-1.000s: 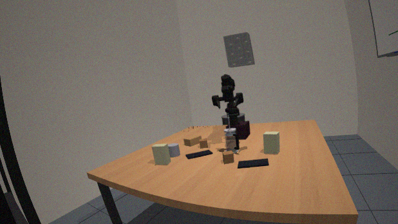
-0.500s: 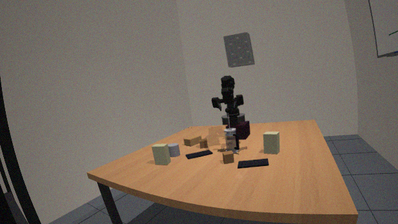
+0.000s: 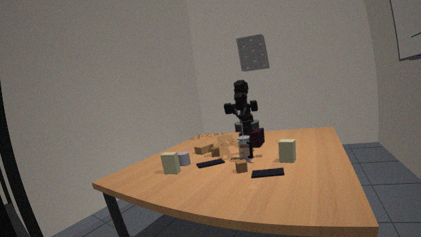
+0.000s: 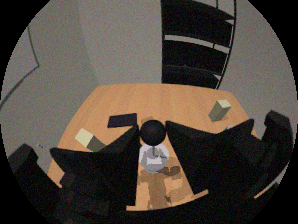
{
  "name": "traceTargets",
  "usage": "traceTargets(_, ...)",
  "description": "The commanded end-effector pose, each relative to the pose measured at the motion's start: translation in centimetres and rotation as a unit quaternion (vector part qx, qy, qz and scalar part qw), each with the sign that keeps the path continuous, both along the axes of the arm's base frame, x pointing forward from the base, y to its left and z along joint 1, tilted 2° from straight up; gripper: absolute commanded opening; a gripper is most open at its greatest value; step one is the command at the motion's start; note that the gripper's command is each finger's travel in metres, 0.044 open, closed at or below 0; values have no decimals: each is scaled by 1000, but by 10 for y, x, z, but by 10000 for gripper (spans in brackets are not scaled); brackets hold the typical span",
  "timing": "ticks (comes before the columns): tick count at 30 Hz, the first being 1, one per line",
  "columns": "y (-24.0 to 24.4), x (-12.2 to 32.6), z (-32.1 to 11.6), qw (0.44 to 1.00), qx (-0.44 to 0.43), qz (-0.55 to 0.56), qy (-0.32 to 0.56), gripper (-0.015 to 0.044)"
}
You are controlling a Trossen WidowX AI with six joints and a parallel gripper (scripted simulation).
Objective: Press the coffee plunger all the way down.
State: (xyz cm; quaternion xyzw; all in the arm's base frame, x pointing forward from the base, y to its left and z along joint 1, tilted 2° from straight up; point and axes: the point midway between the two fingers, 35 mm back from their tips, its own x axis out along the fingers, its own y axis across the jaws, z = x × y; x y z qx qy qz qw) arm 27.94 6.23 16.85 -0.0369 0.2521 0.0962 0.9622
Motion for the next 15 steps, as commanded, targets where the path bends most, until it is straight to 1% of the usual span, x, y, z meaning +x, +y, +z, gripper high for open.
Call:
traceTargets(1,0,0,-1,1000,0,0,2,118)
traceTargets(15,1,5,-20,1000,0,0,2,118)
